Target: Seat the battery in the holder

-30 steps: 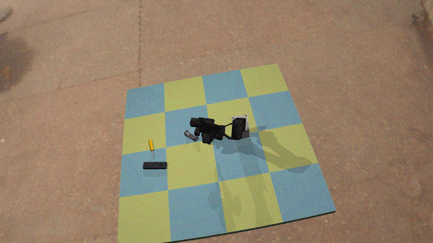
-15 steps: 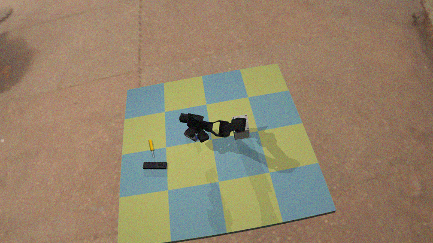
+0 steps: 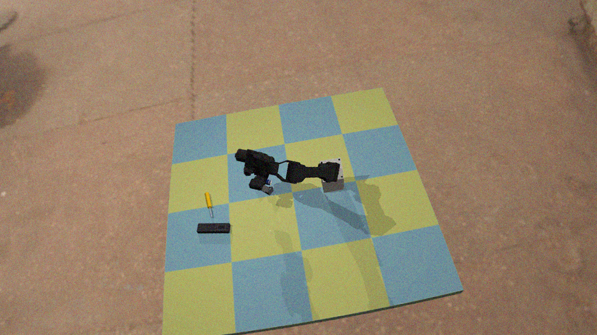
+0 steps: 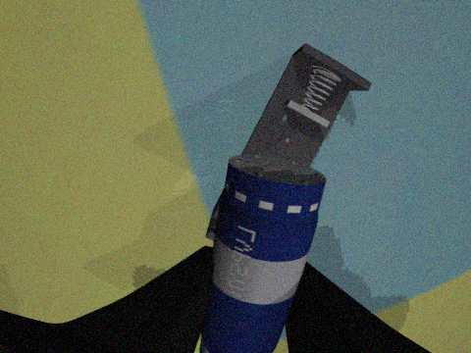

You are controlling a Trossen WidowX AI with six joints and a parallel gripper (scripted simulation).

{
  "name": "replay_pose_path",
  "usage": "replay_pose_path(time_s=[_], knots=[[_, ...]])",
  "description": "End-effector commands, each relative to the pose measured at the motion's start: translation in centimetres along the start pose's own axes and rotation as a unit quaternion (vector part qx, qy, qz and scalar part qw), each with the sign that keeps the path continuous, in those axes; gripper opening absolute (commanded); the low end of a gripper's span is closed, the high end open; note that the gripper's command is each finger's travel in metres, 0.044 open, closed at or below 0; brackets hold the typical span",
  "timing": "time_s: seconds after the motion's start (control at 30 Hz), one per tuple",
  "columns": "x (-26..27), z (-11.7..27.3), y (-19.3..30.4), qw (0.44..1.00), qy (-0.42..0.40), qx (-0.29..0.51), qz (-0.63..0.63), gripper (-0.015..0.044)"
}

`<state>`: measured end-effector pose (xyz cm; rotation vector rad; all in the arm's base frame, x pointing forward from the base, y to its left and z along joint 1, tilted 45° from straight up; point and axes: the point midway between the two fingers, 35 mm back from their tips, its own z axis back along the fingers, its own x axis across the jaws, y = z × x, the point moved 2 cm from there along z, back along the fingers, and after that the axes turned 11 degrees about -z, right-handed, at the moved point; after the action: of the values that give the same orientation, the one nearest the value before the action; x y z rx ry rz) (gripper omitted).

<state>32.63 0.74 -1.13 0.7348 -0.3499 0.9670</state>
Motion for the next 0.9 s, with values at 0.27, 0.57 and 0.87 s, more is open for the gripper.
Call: replay_pose_path(time_s=[0.27, 0.57, 0.87], knots=[[-0.7, -0.2, -2.5, 0.988, -0.001, 0.004, -0.157, 0.0084], [-0.7, -1.3, -2.4, 0.987, 0.001, 0.039, -0.155, 0.0084], [-0.7, -3.5, -2.3, 0.983, 0.005, 0.109, -0.150, 0.0084]])
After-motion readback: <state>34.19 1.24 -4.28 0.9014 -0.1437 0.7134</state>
